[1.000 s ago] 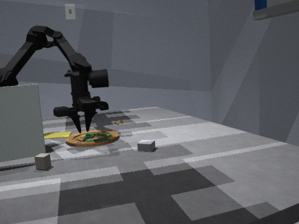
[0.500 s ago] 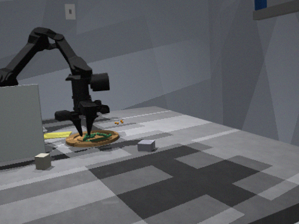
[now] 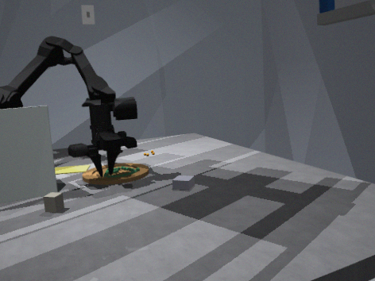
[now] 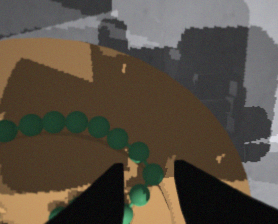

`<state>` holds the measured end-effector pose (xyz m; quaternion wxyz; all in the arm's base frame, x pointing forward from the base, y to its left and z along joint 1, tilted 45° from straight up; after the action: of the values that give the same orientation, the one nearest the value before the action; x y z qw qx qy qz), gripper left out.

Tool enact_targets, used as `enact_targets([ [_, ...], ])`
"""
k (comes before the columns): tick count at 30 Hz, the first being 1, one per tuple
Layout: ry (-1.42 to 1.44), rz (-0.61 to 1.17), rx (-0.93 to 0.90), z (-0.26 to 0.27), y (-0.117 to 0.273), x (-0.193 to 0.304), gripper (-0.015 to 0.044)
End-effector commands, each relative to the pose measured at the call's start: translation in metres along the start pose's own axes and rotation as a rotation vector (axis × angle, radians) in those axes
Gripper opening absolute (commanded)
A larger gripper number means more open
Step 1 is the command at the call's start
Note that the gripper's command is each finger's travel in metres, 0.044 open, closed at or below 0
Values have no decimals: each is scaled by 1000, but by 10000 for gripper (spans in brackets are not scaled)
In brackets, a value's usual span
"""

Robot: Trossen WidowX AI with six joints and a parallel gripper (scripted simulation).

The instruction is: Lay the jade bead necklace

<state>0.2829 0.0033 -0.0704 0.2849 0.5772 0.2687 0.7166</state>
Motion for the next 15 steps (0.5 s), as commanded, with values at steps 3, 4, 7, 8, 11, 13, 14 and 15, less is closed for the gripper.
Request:
enact_targets([
  [3, 0, 0, 0, 0, 0, 0, 0],
  [4, 0, 0, 0, 0, 0, 0, 0],
  [7, 0, 0, 0, 0, 0, 0, 0],
  [8, 0, 0, 0, 0, 0, 0, 0],
  [11, 0, 0, 0, 0, 0, 0, 0],
  [13, 0, 0, 0, 0, 0, 0, 0],
  [14, 0, 0, 0, 0, 0, 0, 0],
  [15, 0, 0, 0, 0, 0, 0, 0],
])
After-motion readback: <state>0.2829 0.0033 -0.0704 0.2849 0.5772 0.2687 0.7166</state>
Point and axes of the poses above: the point midway between the two fingers, 35 mm back from their tips, its own y axis back along the fingers, its own z axis across the jaws, x = y × z, the point moved 3 cm from there along y, back along the fingers, and after that the axes turned 5 degrees about y, right-handed, at the moved point
